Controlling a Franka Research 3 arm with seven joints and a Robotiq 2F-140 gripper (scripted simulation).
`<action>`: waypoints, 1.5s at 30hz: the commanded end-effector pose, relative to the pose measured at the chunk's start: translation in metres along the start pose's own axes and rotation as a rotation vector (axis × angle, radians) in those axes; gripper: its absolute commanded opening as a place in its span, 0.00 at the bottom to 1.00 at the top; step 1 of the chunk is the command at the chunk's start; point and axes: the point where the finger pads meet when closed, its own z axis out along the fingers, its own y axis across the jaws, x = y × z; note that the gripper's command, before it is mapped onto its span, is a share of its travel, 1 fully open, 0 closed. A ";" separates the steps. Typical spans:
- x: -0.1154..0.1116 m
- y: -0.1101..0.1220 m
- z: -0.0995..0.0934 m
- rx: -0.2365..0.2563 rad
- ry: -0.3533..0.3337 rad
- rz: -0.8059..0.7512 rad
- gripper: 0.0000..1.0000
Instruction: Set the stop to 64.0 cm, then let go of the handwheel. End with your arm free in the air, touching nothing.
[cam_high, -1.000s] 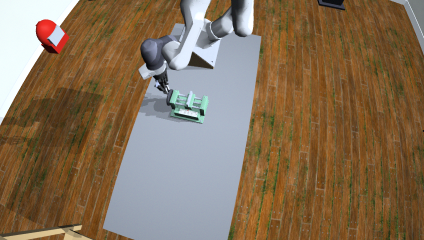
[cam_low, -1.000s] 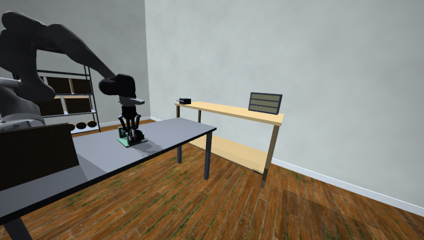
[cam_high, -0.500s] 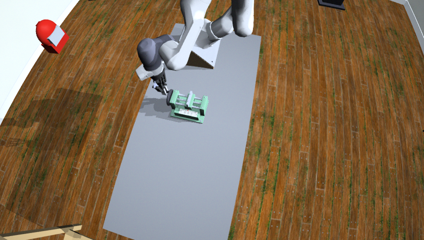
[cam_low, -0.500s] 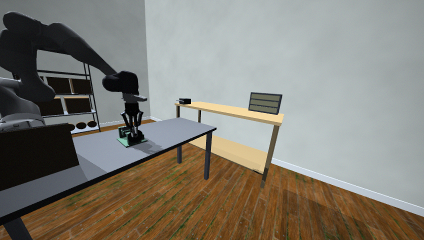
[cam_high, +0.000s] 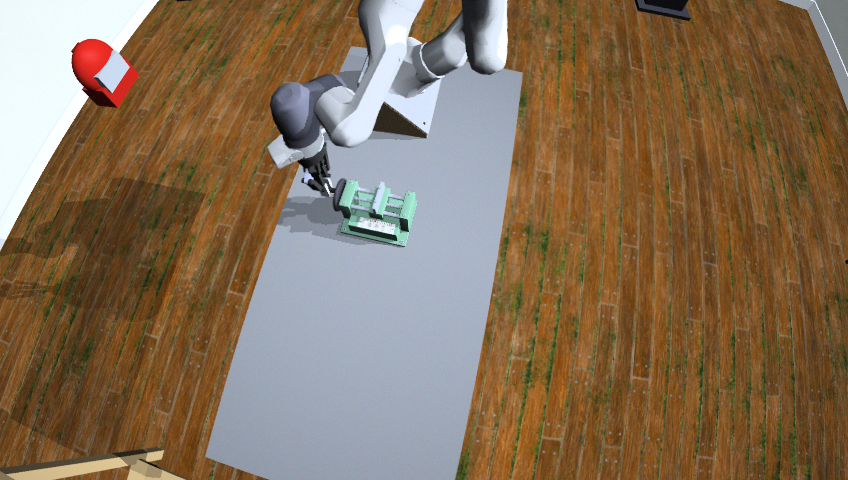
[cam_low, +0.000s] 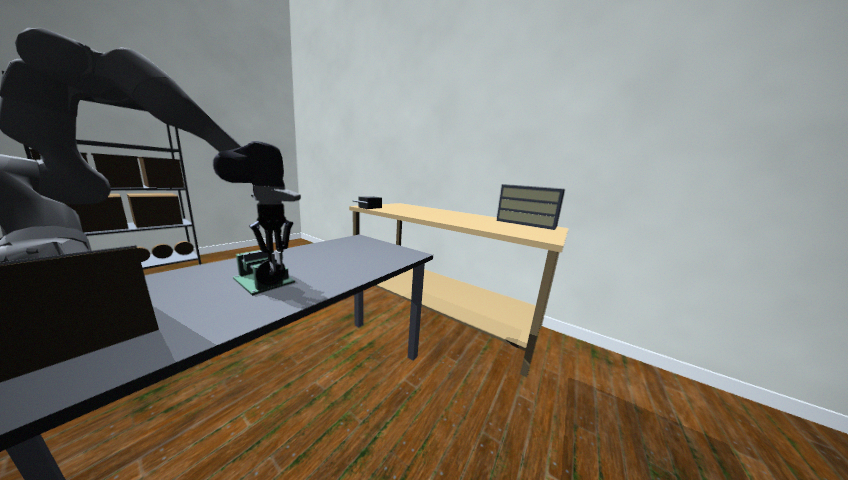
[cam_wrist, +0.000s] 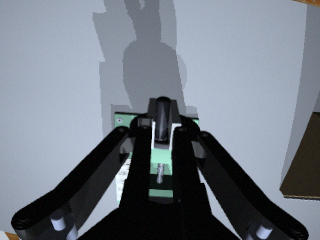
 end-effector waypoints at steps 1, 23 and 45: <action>0.001 -0.006 0.003 0.003 0.001 0.007 0.04; 0.001 -0.022 0.016 0.003 0.001 0.007 0.04; 0.001 -0.029 0.035 0.003 0.001 0.007 0.04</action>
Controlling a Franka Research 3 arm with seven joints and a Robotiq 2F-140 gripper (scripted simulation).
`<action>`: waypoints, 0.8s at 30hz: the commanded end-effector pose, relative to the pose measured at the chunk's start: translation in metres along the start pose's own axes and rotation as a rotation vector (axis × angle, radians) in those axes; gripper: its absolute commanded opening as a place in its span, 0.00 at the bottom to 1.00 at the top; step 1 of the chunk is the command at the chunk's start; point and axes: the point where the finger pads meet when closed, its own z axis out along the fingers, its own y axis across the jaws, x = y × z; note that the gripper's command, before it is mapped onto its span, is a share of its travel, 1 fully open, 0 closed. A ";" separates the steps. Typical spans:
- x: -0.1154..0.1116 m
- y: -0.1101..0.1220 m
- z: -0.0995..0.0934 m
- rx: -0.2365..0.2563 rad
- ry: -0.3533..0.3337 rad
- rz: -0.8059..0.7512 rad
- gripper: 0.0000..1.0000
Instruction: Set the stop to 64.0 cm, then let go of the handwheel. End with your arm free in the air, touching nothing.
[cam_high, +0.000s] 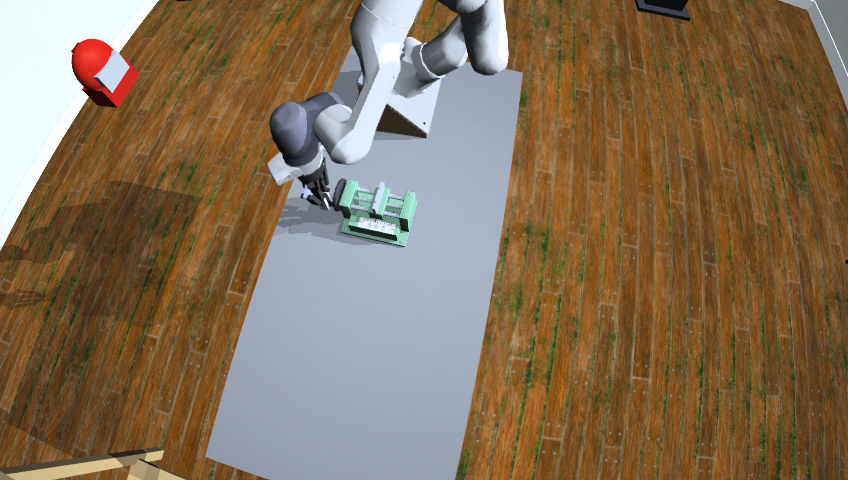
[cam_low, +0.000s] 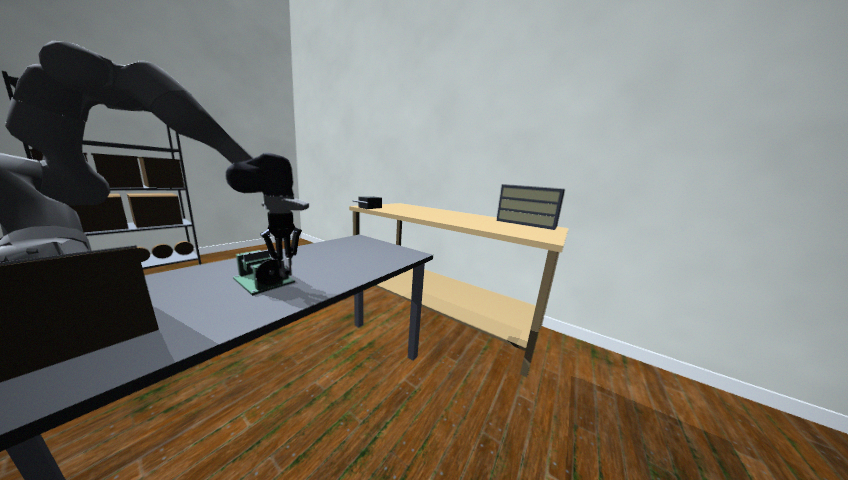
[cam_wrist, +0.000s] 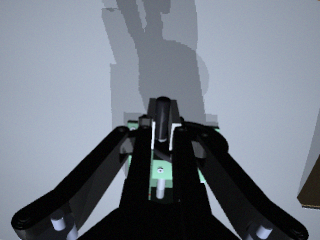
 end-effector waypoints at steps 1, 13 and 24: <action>0.001 0.000 0.005 0.000 0.002 0.002 0.04; 0.001 0.001 0.013 0.000 0.002 0.002 0.04; 0.001 0.002 0.017 0.000 0.002 0.002 0.04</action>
